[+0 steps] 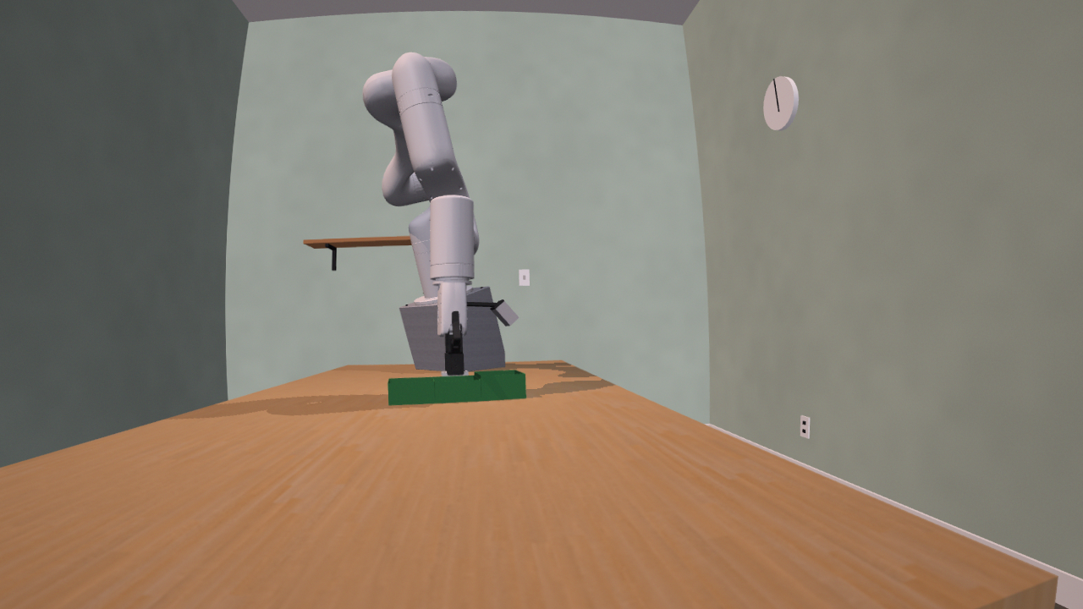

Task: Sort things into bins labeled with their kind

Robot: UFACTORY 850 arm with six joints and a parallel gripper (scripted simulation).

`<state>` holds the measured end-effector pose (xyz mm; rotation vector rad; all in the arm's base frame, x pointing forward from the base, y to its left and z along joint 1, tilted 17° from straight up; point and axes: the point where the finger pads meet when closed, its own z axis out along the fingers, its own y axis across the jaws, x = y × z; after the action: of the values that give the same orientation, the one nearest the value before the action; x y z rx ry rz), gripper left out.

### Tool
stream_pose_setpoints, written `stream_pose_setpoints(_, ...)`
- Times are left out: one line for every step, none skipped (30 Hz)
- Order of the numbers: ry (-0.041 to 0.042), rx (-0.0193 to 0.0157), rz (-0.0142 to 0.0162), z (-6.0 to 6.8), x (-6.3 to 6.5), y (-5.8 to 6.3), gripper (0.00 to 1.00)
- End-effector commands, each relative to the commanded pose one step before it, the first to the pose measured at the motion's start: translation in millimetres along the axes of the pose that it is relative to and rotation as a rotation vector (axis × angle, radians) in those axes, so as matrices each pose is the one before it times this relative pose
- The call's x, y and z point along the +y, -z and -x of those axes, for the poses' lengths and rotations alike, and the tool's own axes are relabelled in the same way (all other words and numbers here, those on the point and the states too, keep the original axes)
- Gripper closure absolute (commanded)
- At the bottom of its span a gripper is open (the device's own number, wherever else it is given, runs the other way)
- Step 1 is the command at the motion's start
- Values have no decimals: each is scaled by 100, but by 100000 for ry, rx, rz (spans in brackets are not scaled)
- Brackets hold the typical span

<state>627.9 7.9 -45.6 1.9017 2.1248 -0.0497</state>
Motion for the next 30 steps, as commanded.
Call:
stream_pose_setpoints(-23,-26,253,1,105,-736,100)
stream_pose_setpoints(0,-1,4,0,-6,-202,100)
stream_pose_setpoints(0,0,0,0,0,-200,100)
stream_pose_setpoints(0,0,0,0,0,-200,100)
stream_pose_setpoints(0,0,0,0,0,-200,100)
stream_pose_setpoints(0,0,0,0,0,-200,100)
stream_pose_setpoints(0,0,0,0,0,-200,100)
stream_pose_setpoints(0,0,0,0,0,-200,100)
stream_pose_setpoints(0,0,0,0,0,0,100)
stream_pose_setpoints(0,0,0,0,0,0,100)
stream_pose_setpoints(0,0,-1,-2,3,-39,100)
stream_pose_setpoints(0,0,1,-2,1,0,100)
stream_pose_setpoints(0,0,1,-2,0,0,100)
stream_pose_setpoints(0,1,-3,-2,3,1,100)
stream_pose_setpoints(0,0,1,-2,-4,0,100)
stream_pose_setpoints(0,0,1,-2,-4,0,100)
stream_pose_setpoints(0,0,0,-2,-5,0,100)
stream_pose_setpoints(0,0,0,-1,-5,0,100)
stream_pose_setpoints(0,0,0,-1,-4,0,100)
stream_pose_setpoints(0,1,-4,-1,2,2,100)
stream_pose_setpoints(0,0,1,-1,-4,0,100)
stream_pose_setpoints(0,0,1,0,-1,0,69)
stream_pose_setpoints(0,0,1,0,-1,0,69)
stream_pose_setpoints(0,0,1,0,-1,0,69)
stream_pose_setpoints(0,0,1,0,-1,0,69)
stream_pose_setpoints(0,0,0,0,0,0,69)
stream_pose_setpoints(0,0,0,0,0,0,69)
stream_pose_setpoints(0,0,1,0,-2,0,69)
stream_pose_setpoints(-2,1,-1,0,5,3,69)
stream_pose_setpoints(0,0,0,0,-1,-1,69)
